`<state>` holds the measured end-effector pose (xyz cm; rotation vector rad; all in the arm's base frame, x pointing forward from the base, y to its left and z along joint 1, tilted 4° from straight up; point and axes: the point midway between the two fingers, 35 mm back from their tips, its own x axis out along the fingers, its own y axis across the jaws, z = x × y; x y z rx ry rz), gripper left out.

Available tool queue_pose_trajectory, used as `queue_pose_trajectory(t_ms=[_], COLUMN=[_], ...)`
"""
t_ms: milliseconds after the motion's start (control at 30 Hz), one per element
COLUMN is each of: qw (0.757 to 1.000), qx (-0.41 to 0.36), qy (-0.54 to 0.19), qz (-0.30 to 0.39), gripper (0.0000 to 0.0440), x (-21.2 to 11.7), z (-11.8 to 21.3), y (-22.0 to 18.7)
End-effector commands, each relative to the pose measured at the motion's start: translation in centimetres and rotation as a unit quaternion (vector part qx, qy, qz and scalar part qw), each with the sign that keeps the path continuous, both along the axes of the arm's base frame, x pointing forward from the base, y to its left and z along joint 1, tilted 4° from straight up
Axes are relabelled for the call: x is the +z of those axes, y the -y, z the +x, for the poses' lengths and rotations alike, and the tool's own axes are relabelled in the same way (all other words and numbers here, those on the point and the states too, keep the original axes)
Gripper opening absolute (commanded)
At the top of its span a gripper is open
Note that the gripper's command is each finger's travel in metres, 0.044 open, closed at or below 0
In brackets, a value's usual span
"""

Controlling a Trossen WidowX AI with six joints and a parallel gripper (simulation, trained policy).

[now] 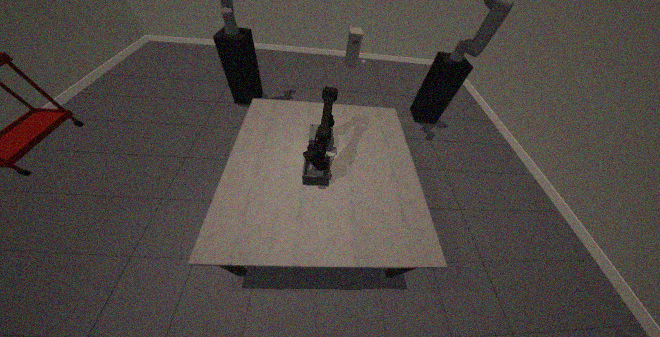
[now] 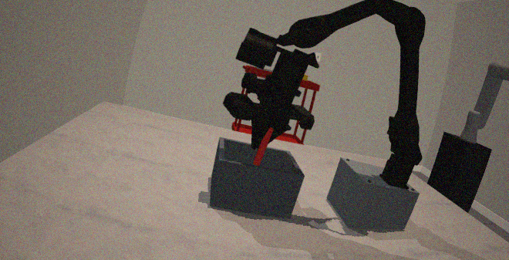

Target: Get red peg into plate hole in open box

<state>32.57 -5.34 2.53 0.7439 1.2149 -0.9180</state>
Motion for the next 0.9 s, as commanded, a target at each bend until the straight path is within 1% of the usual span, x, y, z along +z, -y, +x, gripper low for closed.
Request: queue_pose_trajectory(t_ms=[0, 33, 100, 200, 267, 533, 600, 867], qw=[1.000, 1.000, 0.999, 0.999, 0.999, 1.000, 1.000, 0.999], qx=[0.006, 0.009, 0.016, 0.016, 0.015, 0.019, 0.018, 0.007], qy=[-0.019, -0.024, -0.036, -0.033, -0.030, -0.017, -0.005, 0.036], qz=[0.007, 0.007, 0.005, 0.004, 0.003, -0.008, -0.014, -0.040], gripper=[0.0109, 0.0129, 0.0142, 0.0219, 0.0262, 0.0397, 0.0437, 0.0440], x=[-1.8, -2.1, -2.7, -3.0, -3.2, -3.3, -3.1, -1.8], z=[-0.3, -0.4, -0.4, 0.5, 1.0, 3.0, 3.7, 5.9], y=[0.3, 0.4, 0.6, 1.2, 1.6, 3.3, 3.8, 6.7])
